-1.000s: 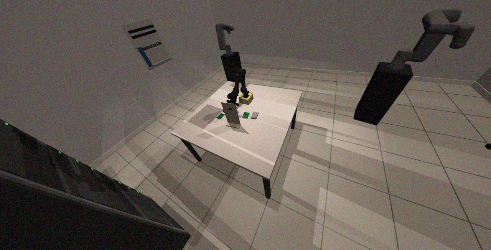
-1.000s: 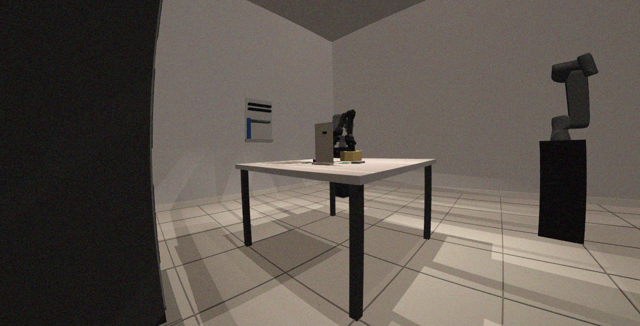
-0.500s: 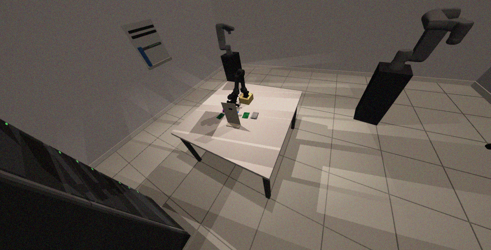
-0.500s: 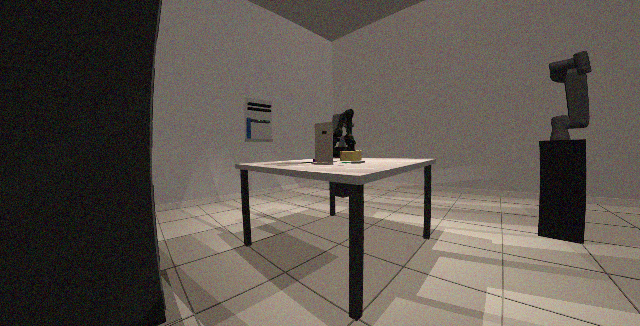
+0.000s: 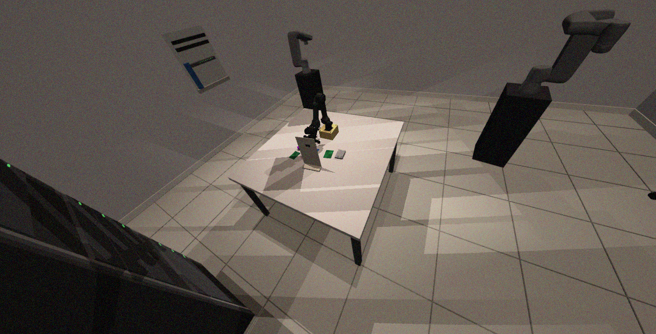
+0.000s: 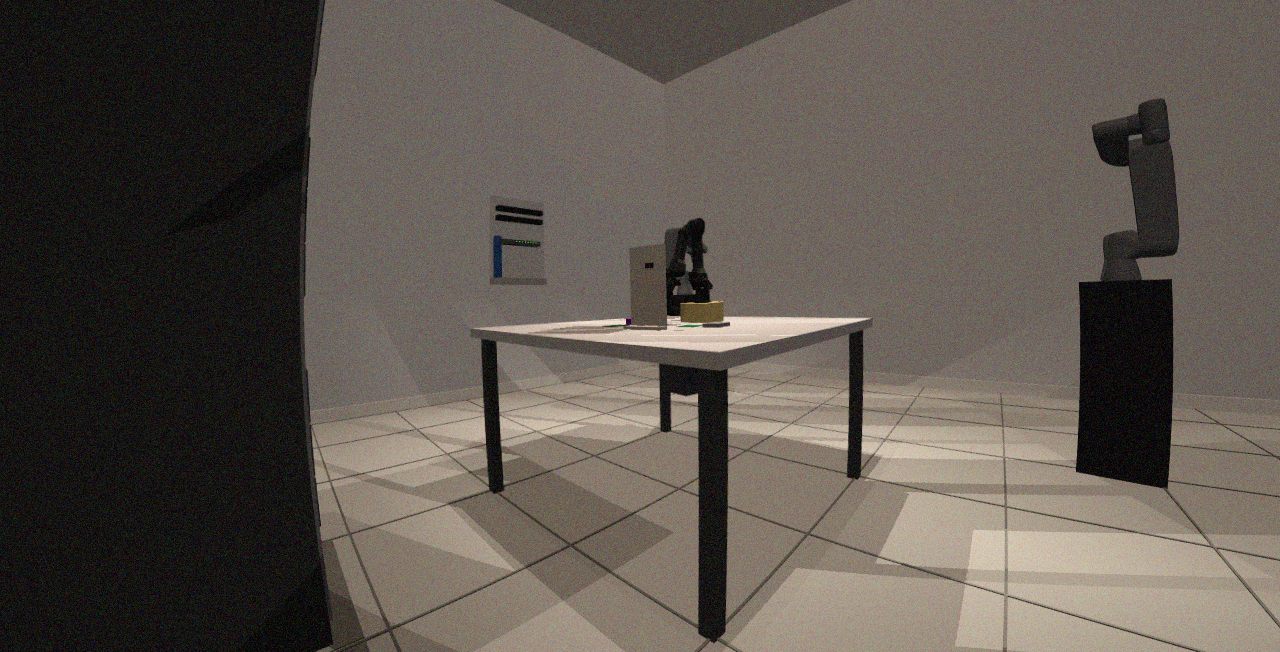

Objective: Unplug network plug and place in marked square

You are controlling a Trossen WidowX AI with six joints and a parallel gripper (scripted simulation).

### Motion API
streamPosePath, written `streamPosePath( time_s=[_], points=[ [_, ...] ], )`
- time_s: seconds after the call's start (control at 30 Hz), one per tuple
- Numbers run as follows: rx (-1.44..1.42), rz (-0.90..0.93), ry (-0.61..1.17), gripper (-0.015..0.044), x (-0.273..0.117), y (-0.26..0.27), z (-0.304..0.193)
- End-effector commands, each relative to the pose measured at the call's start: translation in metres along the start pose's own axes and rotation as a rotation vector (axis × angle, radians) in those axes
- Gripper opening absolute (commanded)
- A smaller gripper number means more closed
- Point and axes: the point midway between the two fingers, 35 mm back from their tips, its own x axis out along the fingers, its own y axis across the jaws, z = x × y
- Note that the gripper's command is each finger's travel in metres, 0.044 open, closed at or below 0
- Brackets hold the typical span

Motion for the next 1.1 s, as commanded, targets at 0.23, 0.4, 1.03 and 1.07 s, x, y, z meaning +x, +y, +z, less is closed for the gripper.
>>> streamPosePath(
  time_s=[0.23, 0.4, 1.03, 1.07],
  points=[
    [0.000, -0.007, -0.003, 0.0000, 0.0071, -0.0088, 0.0005],
    [0.000, -0.007, -0.003, 0.0000, 0.0080, -0.0087, 0.0002],
    [-0.003, -0.003, 0.001, 0.0079, 0.0095, -0.0085, -0.0011],
    [-0.003, -0.003, 0.001, 0.0105, 0.0095, -0.0085, -0.0011]
  ],
)
